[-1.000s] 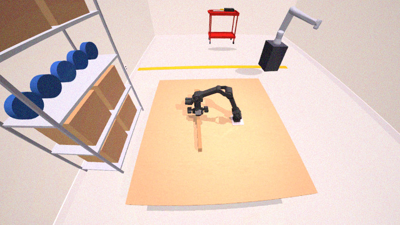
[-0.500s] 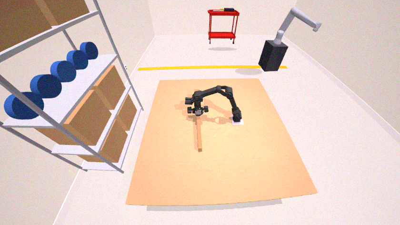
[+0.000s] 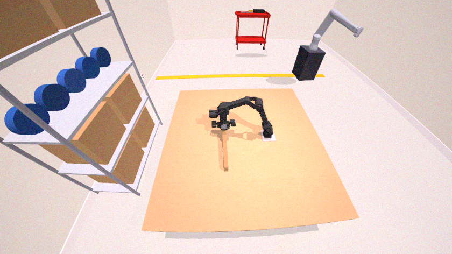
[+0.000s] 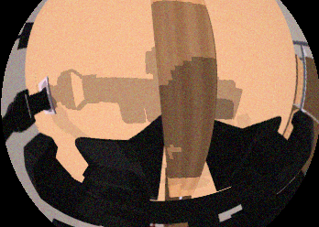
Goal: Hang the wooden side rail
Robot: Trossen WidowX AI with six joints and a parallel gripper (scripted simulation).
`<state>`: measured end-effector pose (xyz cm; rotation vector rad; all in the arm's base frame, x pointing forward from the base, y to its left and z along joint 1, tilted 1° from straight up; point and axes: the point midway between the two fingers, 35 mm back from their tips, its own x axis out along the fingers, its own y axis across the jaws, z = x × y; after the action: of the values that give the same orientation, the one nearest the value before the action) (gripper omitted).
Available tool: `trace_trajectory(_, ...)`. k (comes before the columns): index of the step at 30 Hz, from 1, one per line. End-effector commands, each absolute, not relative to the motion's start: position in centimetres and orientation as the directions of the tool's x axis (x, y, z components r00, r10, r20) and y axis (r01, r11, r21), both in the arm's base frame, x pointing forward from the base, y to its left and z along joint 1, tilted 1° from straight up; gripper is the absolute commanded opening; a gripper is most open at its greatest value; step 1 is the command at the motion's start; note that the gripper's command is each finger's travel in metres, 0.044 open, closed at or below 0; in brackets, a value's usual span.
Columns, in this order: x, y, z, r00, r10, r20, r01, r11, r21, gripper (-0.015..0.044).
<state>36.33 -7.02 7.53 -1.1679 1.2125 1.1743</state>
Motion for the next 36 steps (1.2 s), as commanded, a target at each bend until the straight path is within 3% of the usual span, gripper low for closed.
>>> trace_trajectory(1,36.5,-7.01,8.23,0.027,0.016,-0.999,-0.999,0.041,-0.027,0.0)
trace_trajectory(36,36.61,-7.14,8.49,0.028,0.016,-0.999,-0.999,0.041,-0.027,0.0)
